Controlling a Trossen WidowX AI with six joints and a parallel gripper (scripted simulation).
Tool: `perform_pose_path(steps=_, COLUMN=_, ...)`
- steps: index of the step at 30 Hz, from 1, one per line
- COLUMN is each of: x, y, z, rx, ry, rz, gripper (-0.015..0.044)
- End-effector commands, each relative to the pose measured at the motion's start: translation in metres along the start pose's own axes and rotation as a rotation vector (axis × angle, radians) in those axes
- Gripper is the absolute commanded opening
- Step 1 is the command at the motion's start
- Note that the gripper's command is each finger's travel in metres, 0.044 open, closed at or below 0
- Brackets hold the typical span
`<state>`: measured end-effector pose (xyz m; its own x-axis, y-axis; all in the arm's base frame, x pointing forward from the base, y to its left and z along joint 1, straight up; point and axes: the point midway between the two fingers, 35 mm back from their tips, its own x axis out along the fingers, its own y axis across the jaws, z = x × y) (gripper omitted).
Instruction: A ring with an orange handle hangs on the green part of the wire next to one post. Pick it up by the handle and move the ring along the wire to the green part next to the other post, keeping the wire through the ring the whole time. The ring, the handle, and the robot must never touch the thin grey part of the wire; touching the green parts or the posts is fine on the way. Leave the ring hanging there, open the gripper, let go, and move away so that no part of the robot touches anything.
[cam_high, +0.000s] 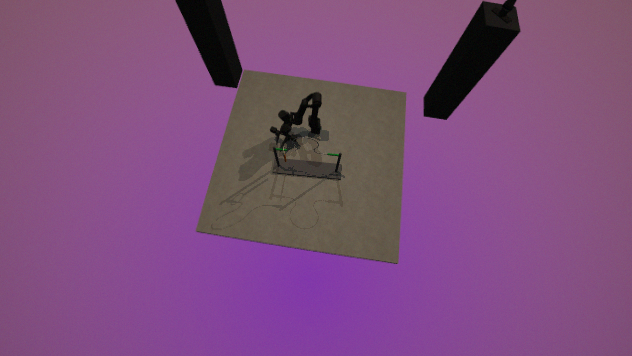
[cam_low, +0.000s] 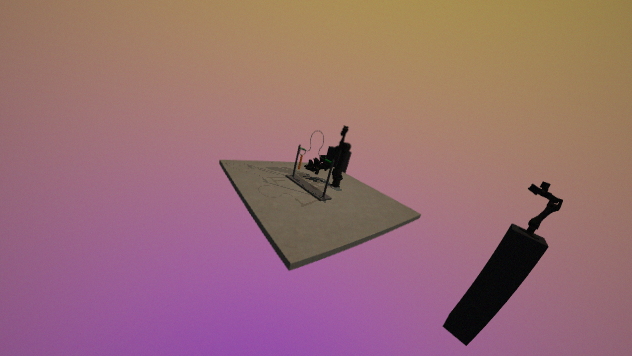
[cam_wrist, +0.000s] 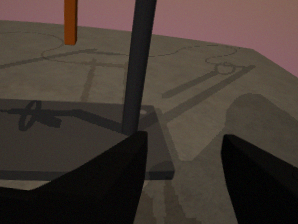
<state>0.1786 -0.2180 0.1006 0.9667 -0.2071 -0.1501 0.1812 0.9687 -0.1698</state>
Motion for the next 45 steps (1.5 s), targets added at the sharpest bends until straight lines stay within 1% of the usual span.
perform_pose_path(steps=1, x=-0.002, y=0.052, z=-0.006, rx=0.106, ry=-0.074, rz=0.216, gripper=0.016)
perform_pose_path(steps=3, x=-0.004, y=0.062, z=-0.006, rx=0.125, ry=-0.09, rz=0.256, gripper=0.016)
perform_pose_path(steps=11, x=-0.001, y=0.061, z=-0.004, rx=0.124, ry=-0.086, rz=0.257, gripper=0.016)
perform_pose_path(steps=17, x=0.023, y=0.059, z=0.017, rx=0.117, ry=-0.071, rz=0.261, gripper=0.016)
perform_pose_path(steps=24, x=0.047, y=0.061, z=0.05, rx=0.124, ry=-0.095, rz=0.256, gripper=0.016)
perform_pose_path(steps=31, x=0.051, y=0.062, z=0.052, rx=0.124, ry=-0.096, rz=0.256, gripper=0.016)
perform_pose_path(steps=45, x=0.072, y=0.064, z=0.055, rx=0.122, ry=-0.095, rz=0.256, gripper=0.016)
